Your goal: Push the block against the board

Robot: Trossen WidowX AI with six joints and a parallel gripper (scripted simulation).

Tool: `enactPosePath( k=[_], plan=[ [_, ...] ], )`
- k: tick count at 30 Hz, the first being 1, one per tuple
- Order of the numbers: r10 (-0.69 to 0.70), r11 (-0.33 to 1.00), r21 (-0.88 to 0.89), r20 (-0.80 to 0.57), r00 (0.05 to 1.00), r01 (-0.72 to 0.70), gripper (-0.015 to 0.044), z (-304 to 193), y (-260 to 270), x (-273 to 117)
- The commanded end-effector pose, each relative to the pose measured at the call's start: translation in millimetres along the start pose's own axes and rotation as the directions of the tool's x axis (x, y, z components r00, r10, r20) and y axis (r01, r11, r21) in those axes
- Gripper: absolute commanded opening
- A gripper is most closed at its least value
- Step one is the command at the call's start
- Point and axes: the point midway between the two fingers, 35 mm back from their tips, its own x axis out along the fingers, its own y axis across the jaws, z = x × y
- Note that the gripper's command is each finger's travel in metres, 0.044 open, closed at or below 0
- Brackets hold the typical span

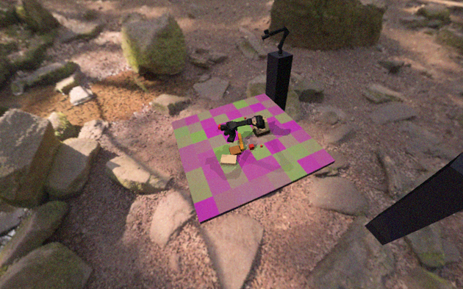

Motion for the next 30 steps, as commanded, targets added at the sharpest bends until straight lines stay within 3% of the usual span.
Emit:
enactPosePath(
  k=[1,15,30],
  plan=[
    [0.003,0.99,-0.141,0.004,1.0,-0.002,0.0,1.1,4.0,-1.5],
    [0.002,0.811,-0.585,0.003,1.0,0.0,0.0,1.1,10.4,-2.1],
    [0.001,0.415,-0.91,0.002,1.0,0.002,0.0,1.0,17.3,-2.6]
  ],
)
